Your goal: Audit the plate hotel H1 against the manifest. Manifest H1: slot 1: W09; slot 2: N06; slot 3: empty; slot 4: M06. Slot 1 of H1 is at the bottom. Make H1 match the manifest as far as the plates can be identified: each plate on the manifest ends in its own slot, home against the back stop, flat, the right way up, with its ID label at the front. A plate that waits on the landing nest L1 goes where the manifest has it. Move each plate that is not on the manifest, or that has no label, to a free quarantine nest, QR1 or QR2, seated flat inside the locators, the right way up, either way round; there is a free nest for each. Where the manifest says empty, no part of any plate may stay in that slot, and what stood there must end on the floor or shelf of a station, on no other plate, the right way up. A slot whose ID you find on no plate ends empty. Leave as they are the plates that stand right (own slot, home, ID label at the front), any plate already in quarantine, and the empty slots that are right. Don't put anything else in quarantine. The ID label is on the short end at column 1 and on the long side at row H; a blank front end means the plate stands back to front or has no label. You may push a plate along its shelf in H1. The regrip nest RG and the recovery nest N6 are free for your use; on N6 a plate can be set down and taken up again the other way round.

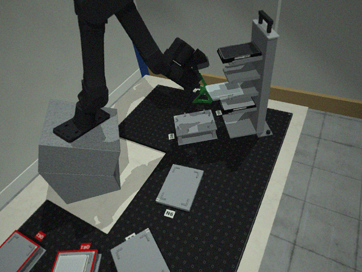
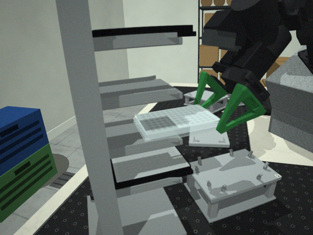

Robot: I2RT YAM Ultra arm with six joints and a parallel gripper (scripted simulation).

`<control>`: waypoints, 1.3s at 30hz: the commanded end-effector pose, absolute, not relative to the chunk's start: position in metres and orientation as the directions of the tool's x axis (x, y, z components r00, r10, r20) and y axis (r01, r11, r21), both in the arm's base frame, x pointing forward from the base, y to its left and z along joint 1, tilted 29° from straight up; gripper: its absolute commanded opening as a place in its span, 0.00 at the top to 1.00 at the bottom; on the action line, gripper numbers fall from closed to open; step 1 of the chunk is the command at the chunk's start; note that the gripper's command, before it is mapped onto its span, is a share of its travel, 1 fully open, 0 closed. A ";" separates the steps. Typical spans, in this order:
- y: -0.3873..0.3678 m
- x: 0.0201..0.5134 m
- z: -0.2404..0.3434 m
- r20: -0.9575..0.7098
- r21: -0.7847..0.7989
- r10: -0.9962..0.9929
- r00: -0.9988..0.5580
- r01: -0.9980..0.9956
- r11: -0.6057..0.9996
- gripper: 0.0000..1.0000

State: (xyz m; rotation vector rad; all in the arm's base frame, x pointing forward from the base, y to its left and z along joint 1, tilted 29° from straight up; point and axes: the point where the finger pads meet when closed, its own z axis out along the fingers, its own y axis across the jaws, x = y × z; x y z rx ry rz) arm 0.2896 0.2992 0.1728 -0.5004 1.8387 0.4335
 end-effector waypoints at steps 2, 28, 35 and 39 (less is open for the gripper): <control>0.307 0.300 0.194 -0.964 0.064 -0.086 -0.250 -0.536 0.842 0.14; 0.315 0.312 0.190 -0.961 0.060 -0.097 -0.258 -0.537 0.841 0.14; 0.314 0.309 0.189 -0.961 0.062 -0.096 -0.260 -0.538 0.841 0.14; 0.314 0.309 0.189 -0.961 0.062 -0.096 -0.260 -0.538 0.841 0.14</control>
